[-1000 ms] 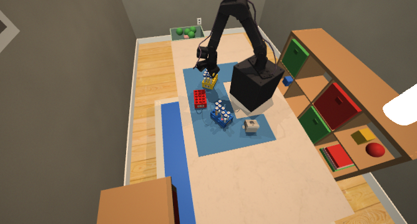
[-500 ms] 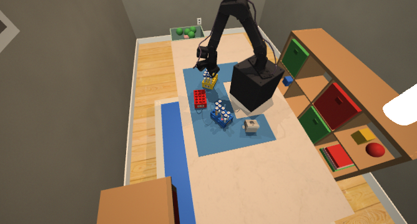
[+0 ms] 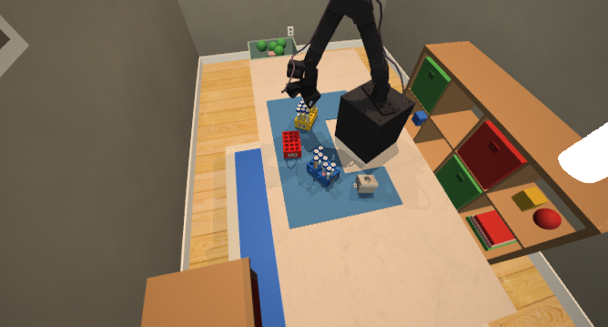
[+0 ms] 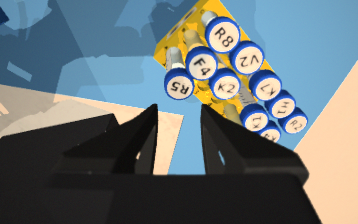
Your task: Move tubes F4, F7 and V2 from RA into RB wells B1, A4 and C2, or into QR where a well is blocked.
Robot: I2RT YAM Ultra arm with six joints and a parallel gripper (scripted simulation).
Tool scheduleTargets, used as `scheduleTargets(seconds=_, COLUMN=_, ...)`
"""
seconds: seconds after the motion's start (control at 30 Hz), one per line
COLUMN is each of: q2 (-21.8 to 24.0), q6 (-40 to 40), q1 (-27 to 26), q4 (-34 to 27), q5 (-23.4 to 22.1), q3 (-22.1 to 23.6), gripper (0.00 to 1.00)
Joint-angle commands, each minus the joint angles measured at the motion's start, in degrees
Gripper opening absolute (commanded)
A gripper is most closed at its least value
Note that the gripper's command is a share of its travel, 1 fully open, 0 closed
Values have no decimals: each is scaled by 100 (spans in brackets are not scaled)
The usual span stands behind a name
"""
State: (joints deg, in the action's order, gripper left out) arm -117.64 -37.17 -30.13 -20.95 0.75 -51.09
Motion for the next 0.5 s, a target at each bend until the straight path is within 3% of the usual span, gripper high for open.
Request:
scheduleTargets(seconds=0.0, q2=280, q6=51, q1=23, q4=-360, q5=7, q3=-12, gripper=30)
scheduleTargets(seconds=0.2, q2=505, q6=23, q1=-4, q4=-587, q5=6, q3=62, gripper=30)
scheduleTargets(seconds=0.47, q2=833, q6=-5, q1=-40, q4=-1023, q5=6, q3=-249, gripper=30)
